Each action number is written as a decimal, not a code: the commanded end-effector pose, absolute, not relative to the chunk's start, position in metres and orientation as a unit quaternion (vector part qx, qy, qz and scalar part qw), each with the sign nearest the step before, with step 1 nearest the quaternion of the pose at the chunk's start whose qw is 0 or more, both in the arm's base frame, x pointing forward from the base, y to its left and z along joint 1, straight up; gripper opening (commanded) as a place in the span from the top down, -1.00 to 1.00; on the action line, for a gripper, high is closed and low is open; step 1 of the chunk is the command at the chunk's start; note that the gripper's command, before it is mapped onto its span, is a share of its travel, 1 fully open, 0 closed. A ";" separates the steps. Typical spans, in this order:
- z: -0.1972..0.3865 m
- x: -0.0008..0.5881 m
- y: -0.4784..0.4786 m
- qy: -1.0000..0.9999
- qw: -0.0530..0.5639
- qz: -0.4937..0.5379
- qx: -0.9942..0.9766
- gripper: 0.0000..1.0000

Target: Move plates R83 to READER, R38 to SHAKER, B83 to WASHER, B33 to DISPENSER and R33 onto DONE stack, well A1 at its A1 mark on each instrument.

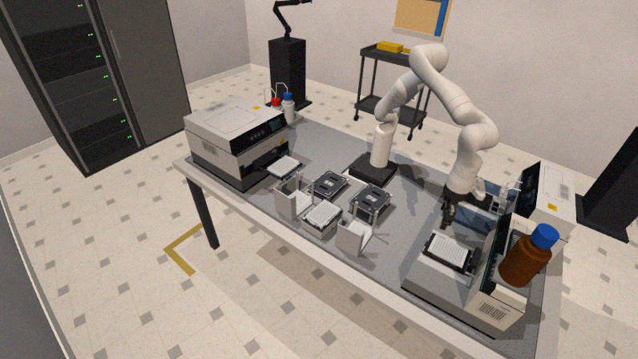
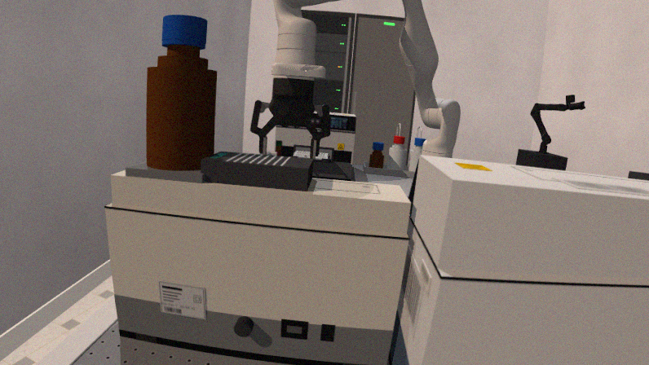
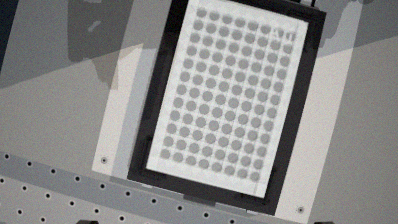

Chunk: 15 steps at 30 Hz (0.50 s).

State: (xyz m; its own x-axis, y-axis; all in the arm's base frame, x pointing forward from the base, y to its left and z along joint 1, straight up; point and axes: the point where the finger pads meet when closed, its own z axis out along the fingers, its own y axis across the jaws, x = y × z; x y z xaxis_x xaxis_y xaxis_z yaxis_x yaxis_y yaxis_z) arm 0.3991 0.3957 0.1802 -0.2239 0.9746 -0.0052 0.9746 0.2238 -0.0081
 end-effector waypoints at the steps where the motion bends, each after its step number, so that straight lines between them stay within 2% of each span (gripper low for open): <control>1: 0.185 0.402 0.382 -0.794 0.003 -0.002 -0.608 -1.00; 15: 0.184 0.403 0.343 -0.792 0.004 -0.002 -0.610 -1.00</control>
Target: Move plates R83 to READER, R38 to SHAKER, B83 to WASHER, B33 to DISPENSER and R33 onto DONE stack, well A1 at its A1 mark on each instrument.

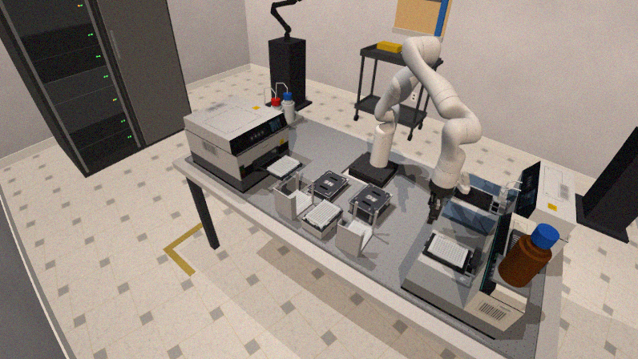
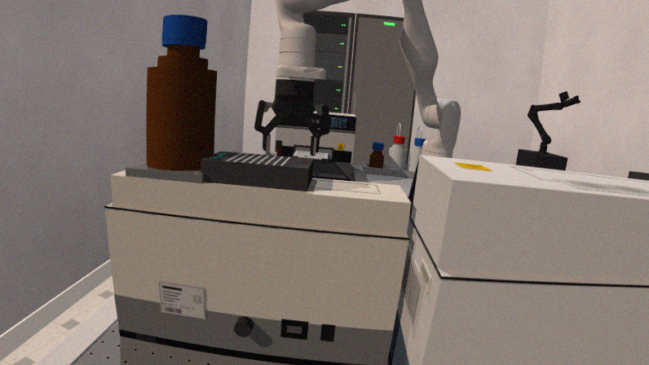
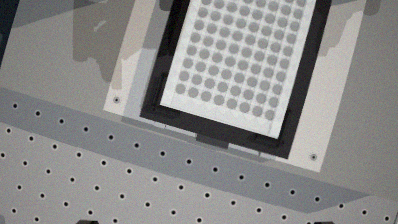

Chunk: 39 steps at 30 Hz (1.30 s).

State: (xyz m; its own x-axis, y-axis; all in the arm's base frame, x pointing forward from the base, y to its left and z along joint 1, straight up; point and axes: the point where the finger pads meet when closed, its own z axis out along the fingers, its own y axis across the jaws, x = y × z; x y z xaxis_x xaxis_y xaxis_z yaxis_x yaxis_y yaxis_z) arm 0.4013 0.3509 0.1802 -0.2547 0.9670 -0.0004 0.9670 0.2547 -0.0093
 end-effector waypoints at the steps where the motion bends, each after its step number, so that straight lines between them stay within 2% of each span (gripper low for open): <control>1: 0.185 0.405 0.339 -0.806 0.000 -0.002 -0.591 -1.00; 39: 0.184 0.407 0.227 -0.867 0.003 -0.002 -0.498 -1.00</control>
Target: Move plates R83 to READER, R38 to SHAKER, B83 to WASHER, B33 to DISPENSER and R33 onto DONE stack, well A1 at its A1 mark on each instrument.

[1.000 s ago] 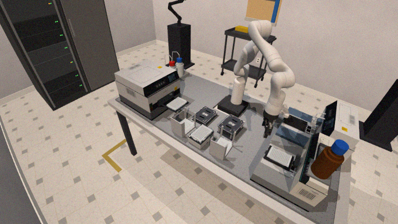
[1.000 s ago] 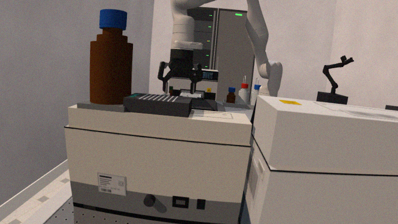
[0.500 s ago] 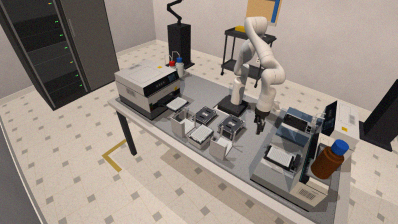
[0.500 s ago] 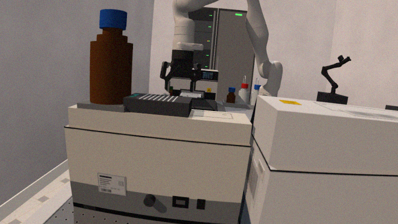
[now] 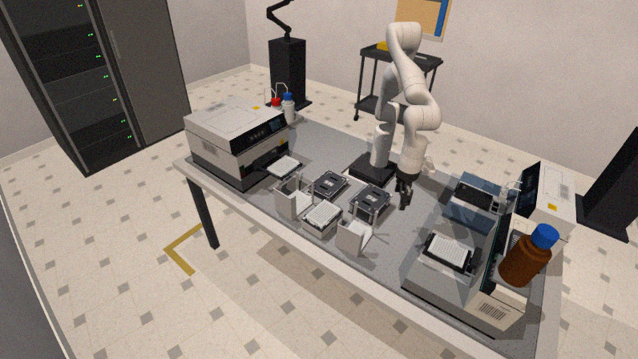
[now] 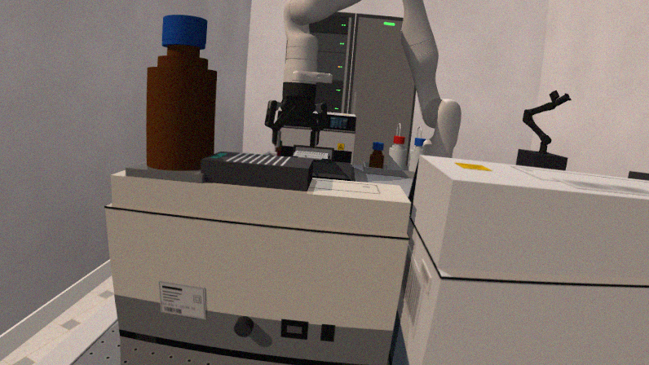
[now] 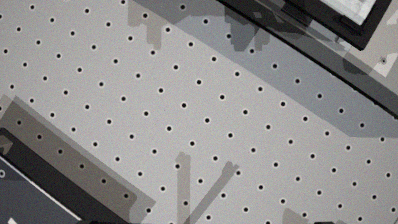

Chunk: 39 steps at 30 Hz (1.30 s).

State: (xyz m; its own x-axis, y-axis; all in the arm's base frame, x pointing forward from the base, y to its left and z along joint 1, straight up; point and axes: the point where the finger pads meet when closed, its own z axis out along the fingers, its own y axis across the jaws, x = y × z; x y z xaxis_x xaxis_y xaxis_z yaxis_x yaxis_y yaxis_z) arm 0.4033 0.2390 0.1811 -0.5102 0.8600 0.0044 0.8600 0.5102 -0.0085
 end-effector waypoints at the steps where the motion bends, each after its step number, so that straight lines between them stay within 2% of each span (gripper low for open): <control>1: 0.184 0.407 0.226 -0.867 0.003 -0.002 -0.498 -1.00; 7: 0.184 0.407 0.212 -0.902 -0.001 -0.001 -0.431 -1.00; 39: 0.184 0.409 0.120 -0.927 0.002 -0.002 -0.374 -1.00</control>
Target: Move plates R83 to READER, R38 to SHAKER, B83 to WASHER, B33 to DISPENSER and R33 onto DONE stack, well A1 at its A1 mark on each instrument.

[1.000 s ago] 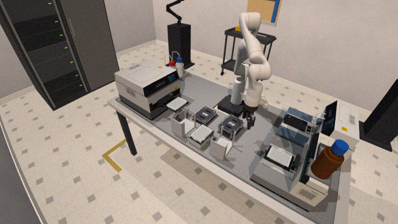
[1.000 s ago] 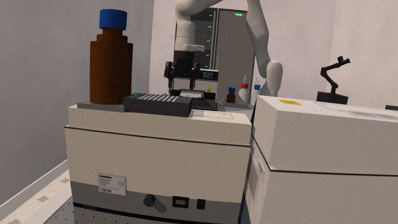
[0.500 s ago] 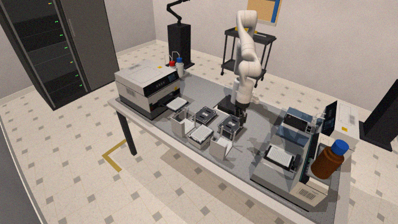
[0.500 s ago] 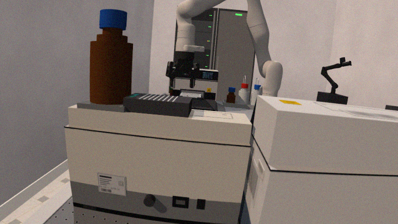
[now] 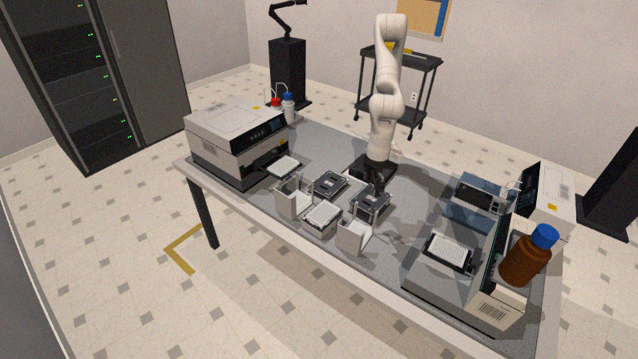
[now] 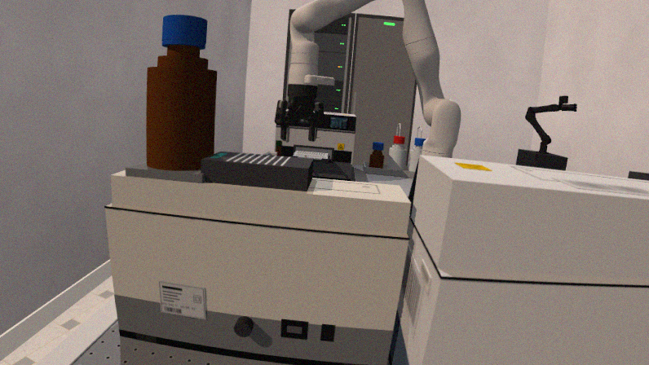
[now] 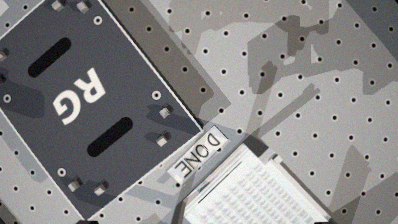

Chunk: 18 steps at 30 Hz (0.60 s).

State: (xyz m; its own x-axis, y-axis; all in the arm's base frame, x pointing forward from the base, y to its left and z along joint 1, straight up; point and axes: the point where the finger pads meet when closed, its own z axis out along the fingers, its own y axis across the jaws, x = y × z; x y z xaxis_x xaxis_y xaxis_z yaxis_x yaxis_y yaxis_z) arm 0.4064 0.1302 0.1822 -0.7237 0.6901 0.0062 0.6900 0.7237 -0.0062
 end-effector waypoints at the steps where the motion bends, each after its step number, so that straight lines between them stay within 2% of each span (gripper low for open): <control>1: 0.184 0.409 0.117 -0.927 0.002 -0.002 -0.374 -1.00; 8: 0.184 0.410 0.096 -0.953 -0.001 0.000 -0.304 -1.00; 18: 0.184 0.410 0.069 -0.951 0.001 -0.002 -0.310 -1.00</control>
